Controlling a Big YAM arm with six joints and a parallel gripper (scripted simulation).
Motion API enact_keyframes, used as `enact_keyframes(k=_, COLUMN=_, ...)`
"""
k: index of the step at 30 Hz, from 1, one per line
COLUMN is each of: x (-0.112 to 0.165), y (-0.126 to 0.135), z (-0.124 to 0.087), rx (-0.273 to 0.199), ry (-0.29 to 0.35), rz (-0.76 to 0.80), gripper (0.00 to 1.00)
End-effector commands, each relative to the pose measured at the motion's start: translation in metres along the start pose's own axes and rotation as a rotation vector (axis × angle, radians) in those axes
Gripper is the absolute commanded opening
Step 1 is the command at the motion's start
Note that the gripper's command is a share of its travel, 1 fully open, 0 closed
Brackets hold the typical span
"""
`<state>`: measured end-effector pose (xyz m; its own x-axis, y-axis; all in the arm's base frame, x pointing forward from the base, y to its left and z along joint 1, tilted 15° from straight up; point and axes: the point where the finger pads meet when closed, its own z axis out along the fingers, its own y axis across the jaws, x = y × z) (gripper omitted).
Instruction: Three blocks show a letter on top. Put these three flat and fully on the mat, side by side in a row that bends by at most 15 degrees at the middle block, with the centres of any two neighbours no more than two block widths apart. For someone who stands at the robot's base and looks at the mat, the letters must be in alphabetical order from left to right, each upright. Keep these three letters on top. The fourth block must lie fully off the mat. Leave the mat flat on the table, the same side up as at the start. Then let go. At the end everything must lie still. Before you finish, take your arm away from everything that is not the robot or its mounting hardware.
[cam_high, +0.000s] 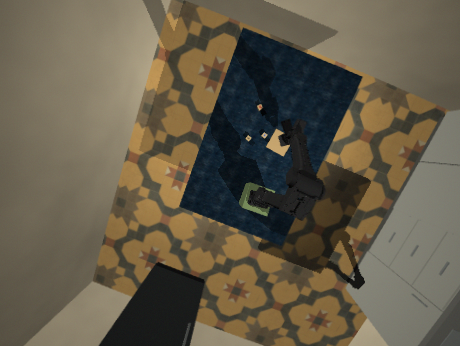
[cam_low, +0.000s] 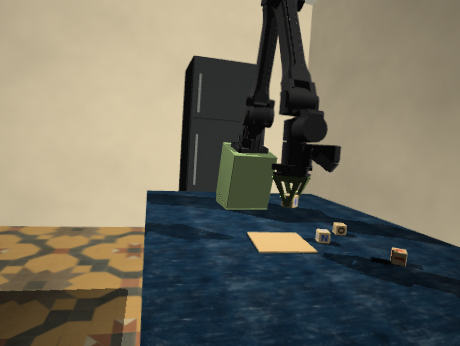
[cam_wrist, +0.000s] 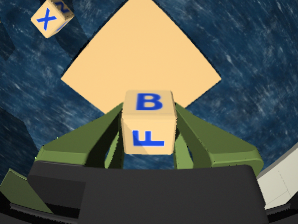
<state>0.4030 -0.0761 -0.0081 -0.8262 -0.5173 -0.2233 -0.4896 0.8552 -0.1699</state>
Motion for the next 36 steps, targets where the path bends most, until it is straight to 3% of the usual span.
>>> enact_keyframes(k=1, x=-0.005, y=-0.011, z=-0.015, rx=0.009, ry=-0.011, rz=0.001, gripper=0.25)
enact_keyframes(k=5, x=0.007, y=-0.001, z=-0.004, rx=-0.023, ry=0.024, rz=0.004, gripper=0.25)
enact_keyframes(k=22, x=0.003, y=0.004, z=-0.003, rx=-0.019, ry=0.018, rz=0.085, gripper=0.25)
enact_keyframes(k=27, x=0.000, y=0.011, z=-0.002, rx=-0.017, ry=0.020, rz=0.264, gripper=0.25)
enact_keyframes(k=34, x=-0.008, y=0.014, z=-0.010, rx=-0.004, ry=0.001, rz=0.665, gripper=0.25)
enact_keyframes(k=36, x=-0.008, y=0.014, z=-0.010, rx=-0.004, ry=0.001, rz=0.665, gripper=0.25)
